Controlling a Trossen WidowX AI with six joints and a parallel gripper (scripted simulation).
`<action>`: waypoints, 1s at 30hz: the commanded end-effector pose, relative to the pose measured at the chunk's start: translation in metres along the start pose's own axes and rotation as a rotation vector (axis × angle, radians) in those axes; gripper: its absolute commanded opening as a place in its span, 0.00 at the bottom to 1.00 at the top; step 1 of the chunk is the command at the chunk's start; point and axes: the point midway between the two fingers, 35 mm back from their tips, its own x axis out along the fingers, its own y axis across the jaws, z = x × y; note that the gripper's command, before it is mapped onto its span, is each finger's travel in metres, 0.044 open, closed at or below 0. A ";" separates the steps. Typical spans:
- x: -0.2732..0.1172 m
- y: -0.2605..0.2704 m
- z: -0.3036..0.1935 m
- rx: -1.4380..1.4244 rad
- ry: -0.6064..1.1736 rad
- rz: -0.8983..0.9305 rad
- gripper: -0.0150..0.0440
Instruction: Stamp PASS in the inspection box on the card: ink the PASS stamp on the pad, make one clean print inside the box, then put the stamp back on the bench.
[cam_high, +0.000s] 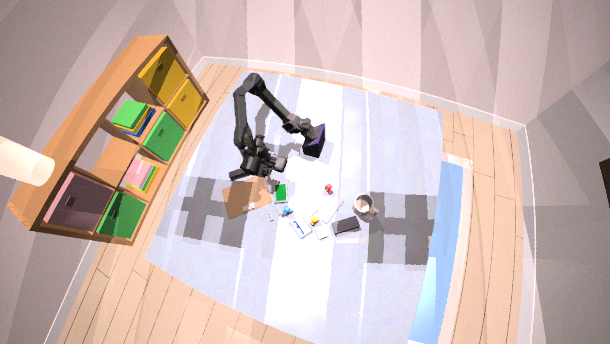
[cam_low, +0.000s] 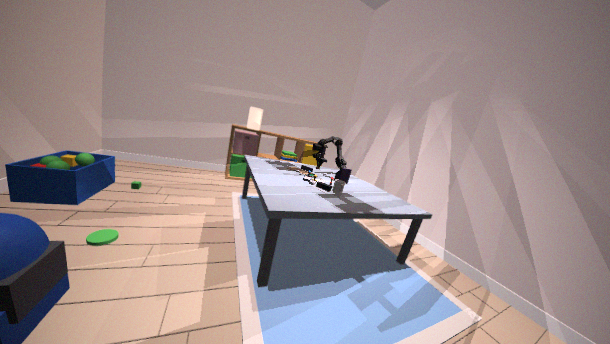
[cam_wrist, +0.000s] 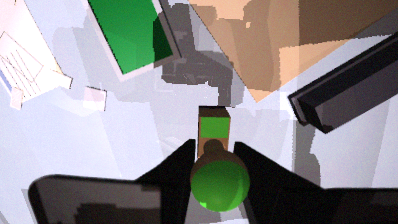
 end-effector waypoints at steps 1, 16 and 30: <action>-0.003 -0.001 0.000 0.002 -0.001 -0.007 0.25; -0.008 0.015 0.024 0.002 -0.002 -0.005 0.25; -0.010 0.057 0.065 0.004 -0.004 -0.005 0.25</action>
